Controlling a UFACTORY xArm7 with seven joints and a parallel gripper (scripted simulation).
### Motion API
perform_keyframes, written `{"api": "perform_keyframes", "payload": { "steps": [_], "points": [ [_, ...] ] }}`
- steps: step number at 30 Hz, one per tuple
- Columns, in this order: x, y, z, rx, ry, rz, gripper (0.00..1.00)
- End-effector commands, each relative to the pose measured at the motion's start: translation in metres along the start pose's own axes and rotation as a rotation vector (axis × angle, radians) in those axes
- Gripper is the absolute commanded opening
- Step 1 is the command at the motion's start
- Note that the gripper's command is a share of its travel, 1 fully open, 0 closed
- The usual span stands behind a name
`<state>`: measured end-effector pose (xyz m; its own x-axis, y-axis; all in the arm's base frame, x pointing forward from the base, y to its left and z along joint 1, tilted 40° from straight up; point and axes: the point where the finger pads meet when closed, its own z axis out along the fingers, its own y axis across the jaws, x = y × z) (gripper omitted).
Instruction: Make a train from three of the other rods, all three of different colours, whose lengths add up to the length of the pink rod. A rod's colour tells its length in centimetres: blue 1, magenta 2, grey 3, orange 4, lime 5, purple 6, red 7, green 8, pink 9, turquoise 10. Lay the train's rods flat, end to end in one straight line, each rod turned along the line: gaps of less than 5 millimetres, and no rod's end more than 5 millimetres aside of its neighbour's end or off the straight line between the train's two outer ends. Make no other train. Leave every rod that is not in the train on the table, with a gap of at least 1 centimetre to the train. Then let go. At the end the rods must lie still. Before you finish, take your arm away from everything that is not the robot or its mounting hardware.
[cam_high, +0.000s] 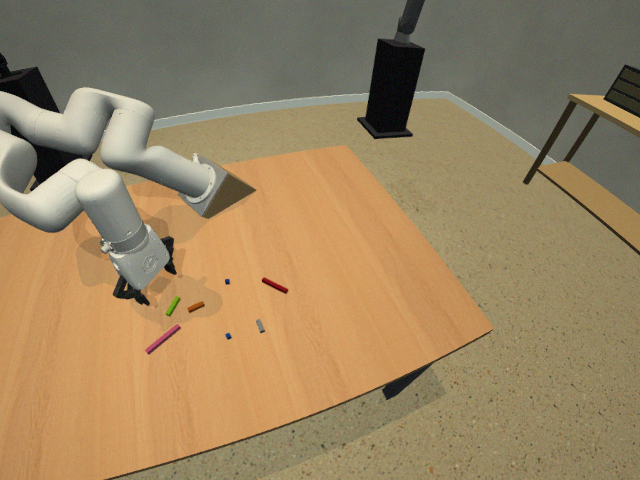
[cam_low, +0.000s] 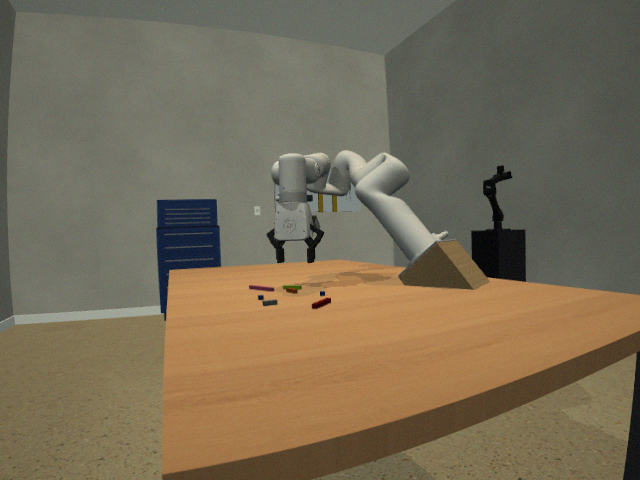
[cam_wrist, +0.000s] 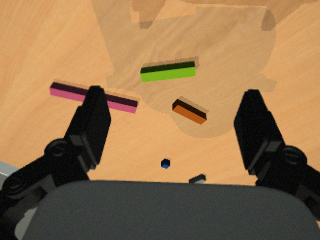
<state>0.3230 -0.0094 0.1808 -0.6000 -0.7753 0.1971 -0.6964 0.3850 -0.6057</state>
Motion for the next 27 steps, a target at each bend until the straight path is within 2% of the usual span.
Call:
{"api": "perform_keyframes", "payload": {
  "steps": [1, 9, 13, 15, 19, 27],
  "points": [
    [-0.001, -0.001, -0.001, 0.002, -0.002, 0.000, 1.00],
    [-0.002, 0.000, -0.001, 0.002, -0.002, 0.011, 1.00],
    [-0.019, 0.005, -0.003, 0.000, 0.000, 0.108, 1.00],
    [-0.019, 0.005, -0.003, 0.000, 0.000, 0.108, 1.00],
    [-0.051, 0.018, -0.005, -0.001, 0.001, 0.285, 1.00],
    [-0.097, 0.046, -0.005, 0.000, 0.000, 0.537, 1.00]
  ]
}}
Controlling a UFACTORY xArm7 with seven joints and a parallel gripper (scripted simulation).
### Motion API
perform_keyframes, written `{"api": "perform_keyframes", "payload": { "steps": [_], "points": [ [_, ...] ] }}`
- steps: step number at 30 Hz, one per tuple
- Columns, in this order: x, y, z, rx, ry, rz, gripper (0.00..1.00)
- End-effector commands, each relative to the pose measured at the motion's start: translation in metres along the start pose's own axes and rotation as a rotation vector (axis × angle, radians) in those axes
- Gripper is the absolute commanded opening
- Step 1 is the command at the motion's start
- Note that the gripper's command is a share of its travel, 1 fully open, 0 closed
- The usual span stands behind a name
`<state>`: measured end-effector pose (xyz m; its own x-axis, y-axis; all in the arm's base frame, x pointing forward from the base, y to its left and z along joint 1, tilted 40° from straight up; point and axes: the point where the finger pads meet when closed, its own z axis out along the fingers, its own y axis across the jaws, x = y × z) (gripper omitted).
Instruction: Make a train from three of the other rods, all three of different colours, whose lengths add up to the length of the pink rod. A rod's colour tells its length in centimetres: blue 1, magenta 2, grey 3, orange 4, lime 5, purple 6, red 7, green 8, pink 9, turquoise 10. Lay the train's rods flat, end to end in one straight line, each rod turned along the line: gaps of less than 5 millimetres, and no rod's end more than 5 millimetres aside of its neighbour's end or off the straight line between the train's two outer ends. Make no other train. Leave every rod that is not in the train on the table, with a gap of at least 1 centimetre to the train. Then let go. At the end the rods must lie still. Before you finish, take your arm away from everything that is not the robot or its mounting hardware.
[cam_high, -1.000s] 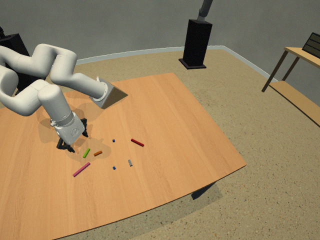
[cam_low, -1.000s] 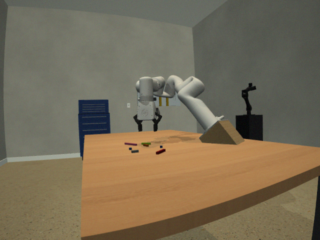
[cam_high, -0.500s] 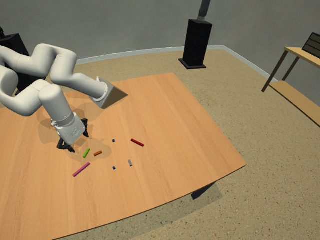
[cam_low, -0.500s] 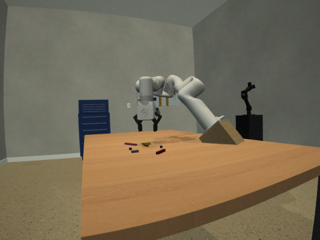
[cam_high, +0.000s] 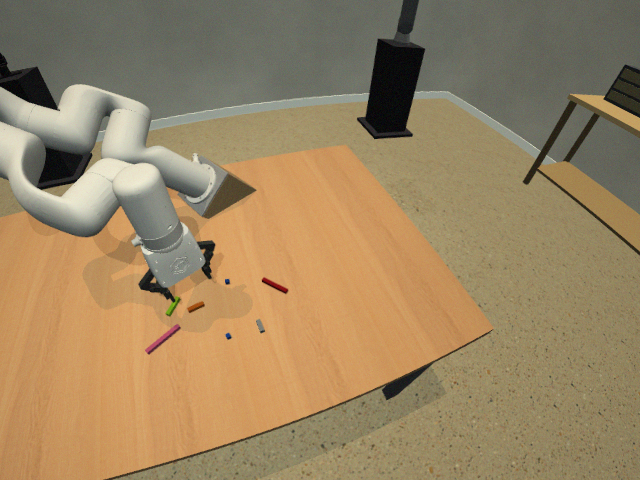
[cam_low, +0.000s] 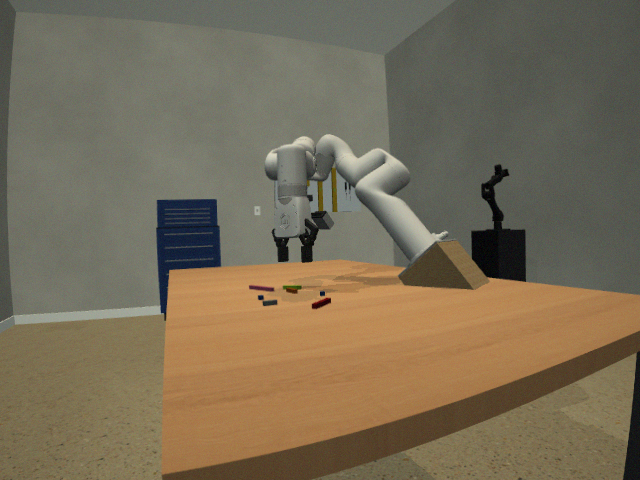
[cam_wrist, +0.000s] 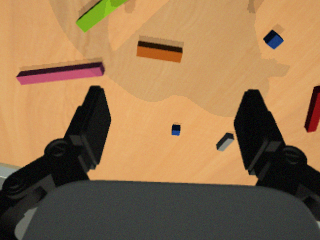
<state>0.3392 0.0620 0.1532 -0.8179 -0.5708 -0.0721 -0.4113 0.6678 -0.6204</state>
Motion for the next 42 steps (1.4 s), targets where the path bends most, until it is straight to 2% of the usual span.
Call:
{"api": "perform_keyframes", "payload": {
  "steps": [1, 11, 42],
  "points": [
    [-0.023, 0.028, 0.004, 0.019, 0.018, 0.165, 1.00],
    [-0.043, 0.073, 0.010, 0.021, 0.012, 0.377, 1.00],
    [-0.044, 0.074, 0.010, 0.021, 0.012, 0.381, 1.00]
  ]
}}
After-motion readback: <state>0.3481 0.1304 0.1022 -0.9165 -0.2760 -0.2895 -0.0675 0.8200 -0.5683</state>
